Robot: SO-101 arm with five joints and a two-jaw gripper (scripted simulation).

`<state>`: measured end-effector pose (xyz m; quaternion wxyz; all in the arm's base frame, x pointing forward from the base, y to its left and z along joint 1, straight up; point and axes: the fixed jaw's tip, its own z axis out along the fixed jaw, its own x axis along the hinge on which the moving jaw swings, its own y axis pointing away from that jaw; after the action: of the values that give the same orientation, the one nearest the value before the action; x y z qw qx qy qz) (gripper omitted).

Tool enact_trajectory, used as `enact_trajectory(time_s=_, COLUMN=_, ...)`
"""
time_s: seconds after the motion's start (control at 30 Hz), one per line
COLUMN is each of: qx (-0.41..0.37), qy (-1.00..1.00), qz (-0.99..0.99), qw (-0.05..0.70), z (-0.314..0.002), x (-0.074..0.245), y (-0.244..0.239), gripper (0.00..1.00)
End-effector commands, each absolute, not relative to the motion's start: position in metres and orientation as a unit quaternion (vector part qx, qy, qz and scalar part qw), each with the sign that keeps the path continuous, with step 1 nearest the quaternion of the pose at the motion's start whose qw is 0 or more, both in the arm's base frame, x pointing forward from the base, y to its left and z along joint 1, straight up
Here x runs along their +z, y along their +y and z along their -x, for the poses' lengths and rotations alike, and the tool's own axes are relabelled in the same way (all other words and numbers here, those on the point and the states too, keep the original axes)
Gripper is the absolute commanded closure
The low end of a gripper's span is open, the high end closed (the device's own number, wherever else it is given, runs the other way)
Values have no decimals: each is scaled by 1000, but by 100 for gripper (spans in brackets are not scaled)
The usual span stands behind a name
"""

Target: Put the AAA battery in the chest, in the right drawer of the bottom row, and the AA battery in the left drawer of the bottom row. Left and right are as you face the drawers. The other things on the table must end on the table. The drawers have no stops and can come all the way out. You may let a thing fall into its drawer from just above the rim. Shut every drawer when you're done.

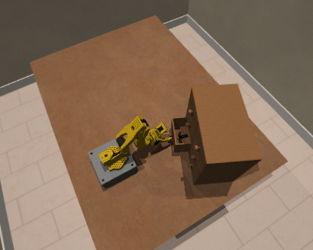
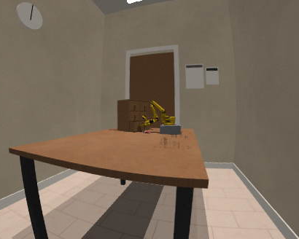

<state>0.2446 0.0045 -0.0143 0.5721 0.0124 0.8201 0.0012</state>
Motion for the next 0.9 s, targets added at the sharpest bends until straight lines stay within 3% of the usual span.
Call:
enact_trajectory(time_s=0.0, qx=-4, qy=821, qz=-13, qw=571, z=-247, x=-17, y=2, gripper=79)
enact_trajectory(time_s=0.87, qx=-7, qy=819, qz=-17, qw=574, z=-252, x=-20, y=-1, gripper=79)
